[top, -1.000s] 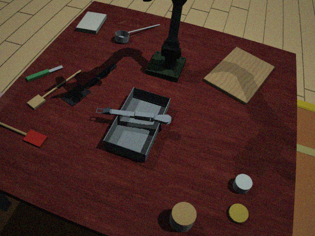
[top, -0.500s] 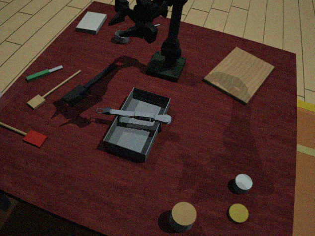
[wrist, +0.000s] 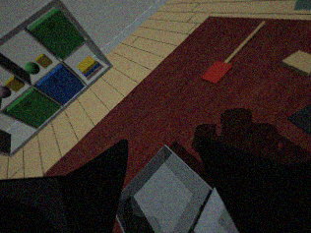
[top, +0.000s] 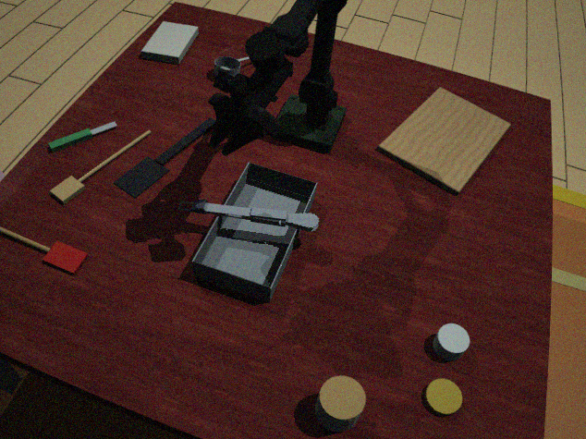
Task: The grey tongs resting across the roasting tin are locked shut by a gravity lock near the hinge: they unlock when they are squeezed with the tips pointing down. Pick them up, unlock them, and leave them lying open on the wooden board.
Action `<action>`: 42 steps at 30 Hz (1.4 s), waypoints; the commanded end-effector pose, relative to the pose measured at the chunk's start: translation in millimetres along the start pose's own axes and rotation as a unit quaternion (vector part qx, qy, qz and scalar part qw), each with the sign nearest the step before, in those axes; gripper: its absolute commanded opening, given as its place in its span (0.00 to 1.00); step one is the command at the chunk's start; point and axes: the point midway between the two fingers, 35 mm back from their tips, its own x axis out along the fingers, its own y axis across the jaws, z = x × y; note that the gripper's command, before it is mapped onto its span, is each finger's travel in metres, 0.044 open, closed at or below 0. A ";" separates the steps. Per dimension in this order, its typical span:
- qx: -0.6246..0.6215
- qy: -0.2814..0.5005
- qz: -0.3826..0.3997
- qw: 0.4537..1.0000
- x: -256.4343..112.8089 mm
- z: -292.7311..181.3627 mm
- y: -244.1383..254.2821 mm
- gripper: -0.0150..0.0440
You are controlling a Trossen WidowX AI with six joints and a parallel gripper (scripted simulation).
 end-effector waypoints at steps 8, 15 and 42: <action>0.369 0.195 -0.146 0.897 44.4 -127.7 -64.4 0.69; 0.388 0.202 -0.158 0.885 44.9 -134.2 -67.9 0.69; 0.388 0.202 -0.157 0.885 58.7 -147.1 -70.5 0.69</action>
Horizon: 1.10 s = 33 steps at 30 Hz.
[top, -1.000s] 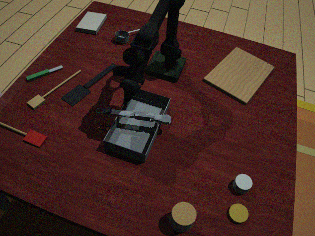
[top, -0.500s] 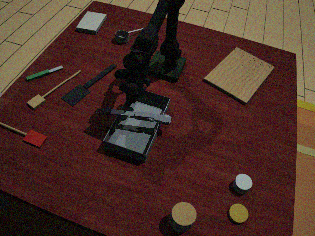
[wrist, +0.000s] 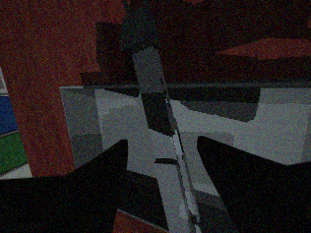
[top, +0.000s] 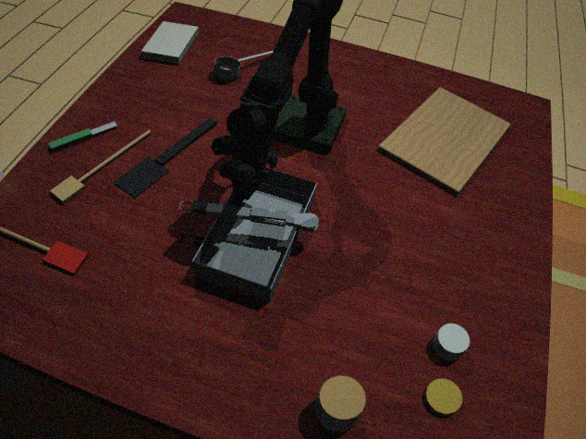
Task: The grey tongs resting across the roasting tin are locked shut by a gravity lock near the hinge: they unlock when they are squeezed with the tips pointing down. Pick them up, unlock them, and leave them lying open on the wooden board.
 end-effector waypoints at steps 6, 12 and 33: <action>0.002 0.003 -0.001 1.000 15.3 -1.0 0.3 0.69; 0.002 0.003 0.000 1.000 25.1 -1.1 0.4 0.69; 0.002 0.003 0.000 1.000 59.4 -1.7 -1.7 0.69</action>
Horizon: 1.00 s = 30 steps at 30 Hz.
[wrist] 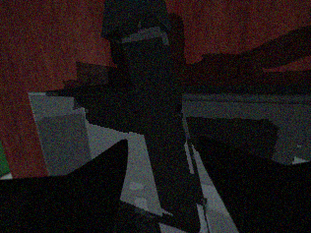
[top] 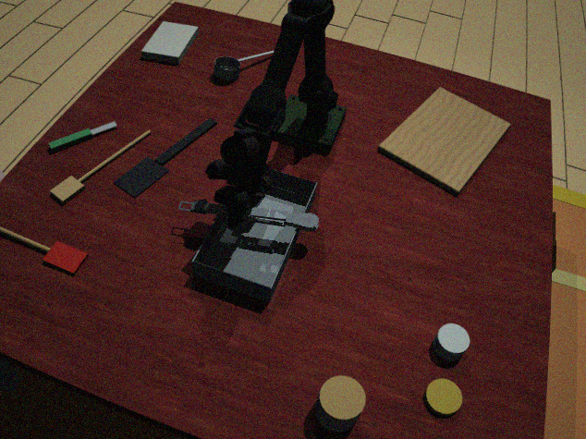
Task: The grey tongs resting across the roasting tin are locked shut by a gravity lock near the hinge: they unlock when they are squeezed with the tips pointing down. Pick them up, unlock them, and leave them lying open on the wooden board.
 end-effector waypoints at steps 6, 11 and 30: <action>0.000 0.000 0.000 1.000 6.1 -0.2 -0.9 0.61; 0.000 0.000 0.000 1.000 6.1 -0.2 -0.9 0.52; 0.000 0.000 0.000 1.000 6.1 -0.2 -0.9 0.20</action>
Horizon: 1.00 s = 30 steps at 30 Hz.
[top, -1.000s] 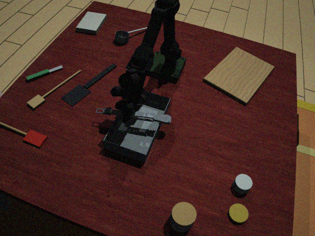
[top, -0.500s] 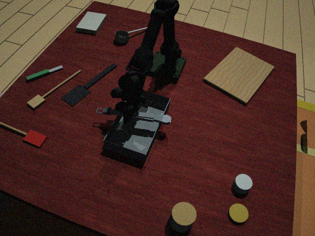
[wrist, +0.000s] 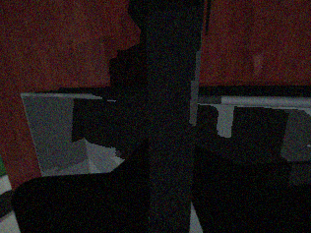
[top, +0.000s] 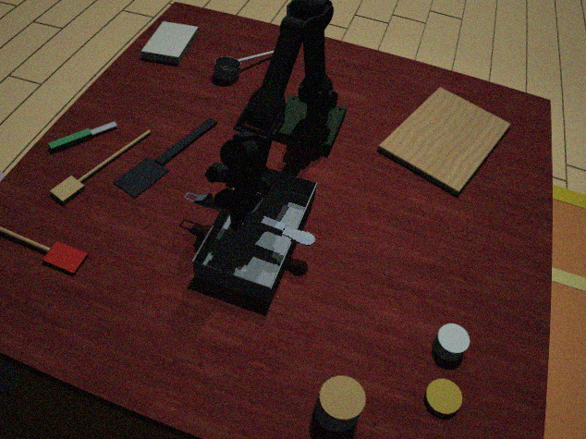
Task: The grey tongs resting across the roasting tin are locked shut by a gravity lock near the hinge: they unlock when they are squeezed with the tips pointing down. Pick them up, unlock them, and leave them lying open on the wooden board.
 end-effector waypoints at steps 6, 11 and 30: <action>0.001 0.001 0.000 1.000 -21.0 0.4 15.3 0.00; 0.003 0.003 0.000 1.000 -66.4 0.7 38.8 0.00; -0.013 0.004 -0.031 0.999 -64.1 1.1 40.7 0.00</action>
